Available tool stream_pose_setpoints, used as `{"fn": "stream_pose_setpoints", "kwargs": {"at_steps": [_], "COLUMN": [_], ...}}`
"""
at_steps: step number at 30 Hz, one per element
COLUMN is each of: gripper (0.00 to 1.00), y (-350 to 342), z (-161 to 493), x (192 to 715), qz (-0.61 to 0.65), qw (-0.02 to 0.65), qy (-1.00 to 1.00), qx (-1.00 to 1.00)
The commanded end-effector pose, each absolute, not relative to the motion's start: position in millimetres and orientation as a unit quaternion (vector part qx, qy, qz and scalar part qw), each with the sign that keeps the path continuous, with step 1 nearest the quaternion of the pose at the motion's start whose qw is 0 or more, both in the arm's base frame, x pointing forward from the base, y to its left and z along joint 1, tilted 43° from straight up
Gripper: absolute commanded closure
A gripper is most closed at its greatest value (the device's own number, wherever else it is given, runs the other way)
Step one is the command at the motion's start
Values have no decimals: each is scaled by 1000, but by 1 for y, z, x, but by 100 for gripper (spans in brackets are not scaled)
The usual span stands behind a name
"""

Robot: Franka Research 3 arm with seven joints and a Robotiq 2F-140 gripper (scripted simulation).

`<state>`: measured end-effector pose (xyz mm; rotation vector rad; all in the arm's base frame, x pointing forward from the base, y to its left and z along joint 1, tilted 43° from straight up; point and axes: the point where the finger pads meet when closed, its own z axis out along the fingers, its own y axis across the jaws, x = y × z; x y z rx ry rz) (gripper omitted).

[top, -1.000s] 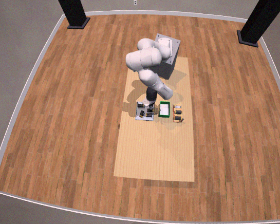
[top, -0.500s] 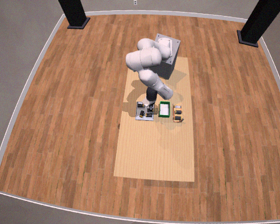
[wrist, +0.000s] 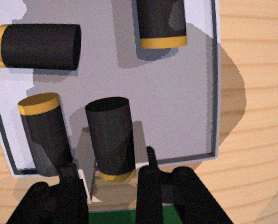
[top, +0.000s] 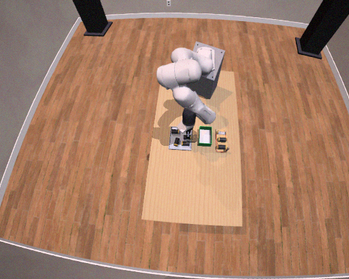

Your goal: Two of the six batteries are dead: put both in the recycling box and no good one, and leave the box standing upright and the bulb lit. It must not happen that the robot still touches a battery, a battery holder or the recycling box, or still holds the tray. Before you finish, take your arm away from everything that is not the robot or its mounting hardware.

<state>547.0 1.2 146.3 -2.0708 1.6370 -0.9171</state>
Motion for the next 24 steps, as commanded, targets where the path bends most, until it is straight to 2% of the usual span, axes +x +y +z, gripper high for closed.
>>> {"fn": "stream_pose_setpoints", "kwargs": {"at_steps": [1, 24], "gripper": [84, 84], "y": [0, 5], "z": [147, 180], "x": [549, 518], "qz": [-324, -324], "qw": [174, 174], "qy": [580, 580], "qx": [-727, -727]}}
